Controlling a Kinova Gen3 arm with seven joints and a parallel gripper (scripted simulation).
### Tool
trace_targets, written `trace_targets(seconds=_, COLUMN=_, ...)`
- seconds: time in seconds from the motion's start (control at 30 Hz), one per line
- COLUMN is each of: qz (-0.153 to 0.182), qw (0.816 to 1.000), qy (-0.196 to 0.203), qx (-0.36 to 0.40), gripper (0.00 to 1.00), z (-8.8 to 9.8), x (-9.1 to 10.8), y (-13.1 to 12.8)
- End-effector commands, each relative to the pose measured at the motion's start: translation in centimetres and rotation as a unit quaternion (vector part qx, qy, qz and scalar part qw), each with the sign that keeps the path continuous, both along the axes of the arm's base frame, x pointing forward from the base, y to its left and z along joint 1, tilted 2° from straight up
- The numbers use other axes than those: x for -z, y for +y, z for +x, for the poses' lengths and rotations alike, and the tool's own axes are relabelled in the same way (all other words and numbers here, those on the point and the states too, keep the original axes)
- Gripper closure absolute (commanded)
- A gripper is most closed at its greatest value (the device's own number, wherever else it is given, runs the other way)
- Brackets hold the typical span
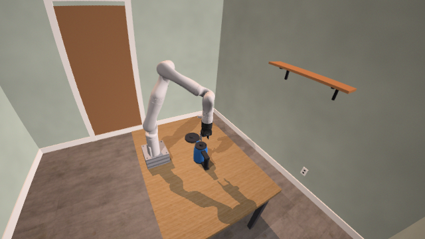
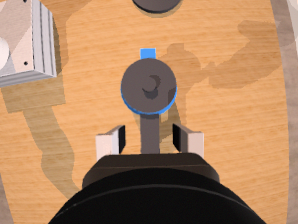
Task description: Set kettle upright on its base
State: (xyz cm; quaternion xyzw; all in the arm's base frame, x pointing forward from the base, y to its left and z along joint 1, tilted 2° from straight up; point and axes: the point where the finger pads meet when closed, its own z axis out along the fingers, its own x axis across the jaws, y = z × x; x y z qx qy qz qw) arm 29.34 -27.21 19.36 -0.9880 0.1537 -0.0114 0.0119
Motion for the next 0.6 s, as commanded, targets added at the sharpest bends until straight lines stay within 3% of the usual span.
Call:
trace_targets(seconds=0.0, qz=0.002, qw=1.000, qy=-0.002, qx=-0.003, gripper=0.00, z=0.17, x=0.13, y=0.11)
trace_targets(seconds=0.57, qz=0.002, qw=1.000, qy=-0.003, qx=-0.003, gripper=0.00, z=0.37, x=0.03, y=0.02)
